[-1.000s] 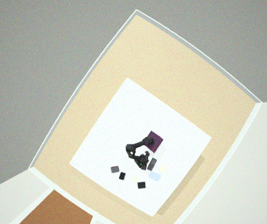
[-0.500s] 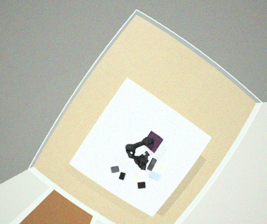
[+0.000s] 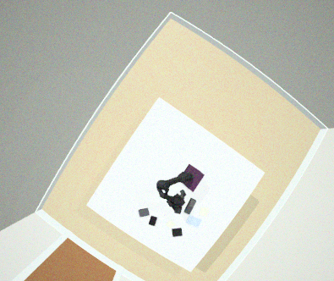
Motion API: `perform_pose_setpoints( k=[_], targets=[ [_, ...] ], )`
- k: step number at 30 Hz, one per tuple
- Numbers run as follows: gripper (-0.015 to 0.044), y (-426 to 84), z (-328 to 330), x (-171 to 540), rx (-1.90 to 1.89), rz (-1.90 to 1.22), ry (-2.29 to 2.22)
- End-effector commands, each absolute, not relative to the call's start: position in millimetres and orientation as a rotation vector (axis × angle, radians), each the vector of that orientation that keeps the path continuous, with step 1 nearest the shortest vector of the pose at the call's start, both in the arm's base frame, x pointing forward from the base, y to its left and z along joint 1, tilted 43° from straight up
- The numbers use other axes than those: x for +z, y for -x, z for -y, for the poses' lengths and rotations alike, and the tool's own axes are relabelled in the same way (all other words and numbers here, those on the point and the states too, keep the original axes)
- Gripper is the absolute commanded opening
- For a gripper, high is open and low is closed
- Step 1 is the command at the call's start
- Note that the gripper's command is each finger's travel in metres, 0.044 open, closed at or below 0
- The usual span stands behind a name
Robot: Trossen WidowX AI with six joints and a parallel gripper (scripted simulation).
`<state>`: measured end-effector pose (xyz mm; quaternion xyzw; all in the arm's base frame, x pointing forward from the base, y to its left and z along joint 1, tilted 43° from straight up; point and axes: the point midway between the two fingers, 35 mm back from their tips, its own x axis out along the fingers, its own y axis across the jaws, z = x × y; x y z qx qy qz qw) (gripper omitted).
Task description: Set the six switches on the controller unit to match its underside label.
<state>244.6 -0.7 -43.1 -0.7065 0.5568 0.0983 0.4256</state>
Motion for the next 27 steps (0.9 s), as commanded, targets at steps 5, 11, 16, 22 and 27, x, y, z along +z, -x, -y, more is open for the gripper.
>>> perform_pose_setpoints(
  k=[5,11,16,22,27],
  targets=[
    [0.0000,-256.3,1.8,-38.9,0.217,-1.381,1.753],
    [0.0000,-260.1,2.2,-38.0,0.216,-1.381,1.753],
    [0.0000,-262.4,2.4,-37.5,0.216,-1.381,1.753],
    [0.0000,-268.0,2.8,-36.3,0.216,-1.381,1.753],
    [0.0000,-271.7,3.0,-35.5,0.216,-1.381,1.753]
  ],
)
